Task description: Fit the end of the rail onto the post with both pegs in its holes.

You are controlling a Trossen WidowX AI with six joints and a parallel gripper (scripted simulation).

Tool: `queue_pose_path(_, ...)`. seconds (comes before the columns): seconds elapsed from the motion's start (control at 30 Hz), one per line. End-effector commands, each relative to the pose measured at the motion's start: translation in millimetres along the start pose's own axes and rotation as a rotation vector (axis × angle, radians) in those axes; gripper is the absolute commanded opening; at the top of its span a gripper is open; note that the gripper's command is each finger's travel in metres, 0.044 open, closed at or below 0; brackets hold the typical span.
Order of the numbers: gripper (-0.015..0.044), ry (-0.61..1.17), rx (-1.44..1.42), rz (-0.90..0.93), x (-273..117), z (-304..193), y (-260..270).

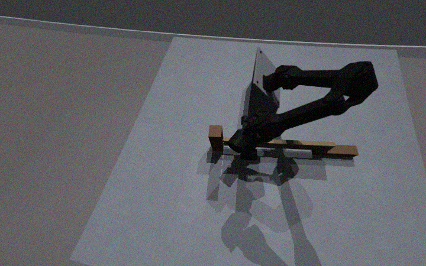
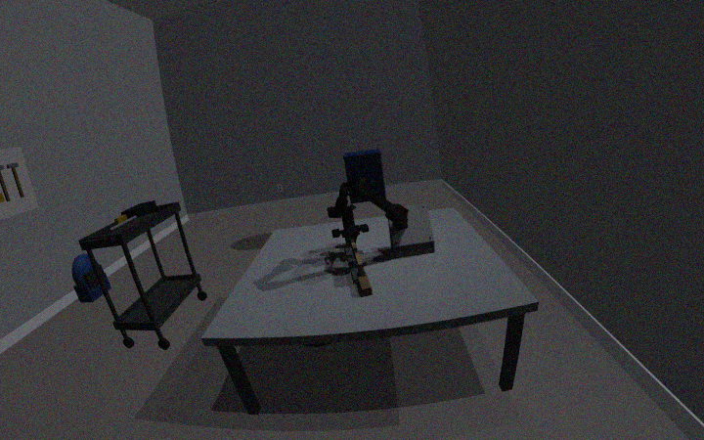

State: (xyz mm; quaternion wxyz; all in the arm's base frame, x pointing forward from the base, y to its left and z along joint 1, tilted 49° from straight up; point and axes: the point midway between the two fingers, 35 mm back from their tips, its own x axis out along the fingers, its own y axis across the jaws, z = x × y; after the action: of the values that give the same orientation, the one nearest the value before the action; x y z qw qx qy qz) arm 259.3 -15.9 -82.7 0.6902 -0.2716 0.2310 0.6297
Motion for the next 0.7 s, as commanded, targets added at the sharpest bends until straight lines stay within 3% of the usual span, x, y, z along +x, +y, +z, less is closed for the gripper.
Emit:
queue_pose_path(0.0,0.0,0.003,-0.002,-0.008,-2.3,-3.0,-1.5)
queue_pose_path(0.67,0.0,0.003,-0.002,-0.008,-2.5,-8.2,-1.5)
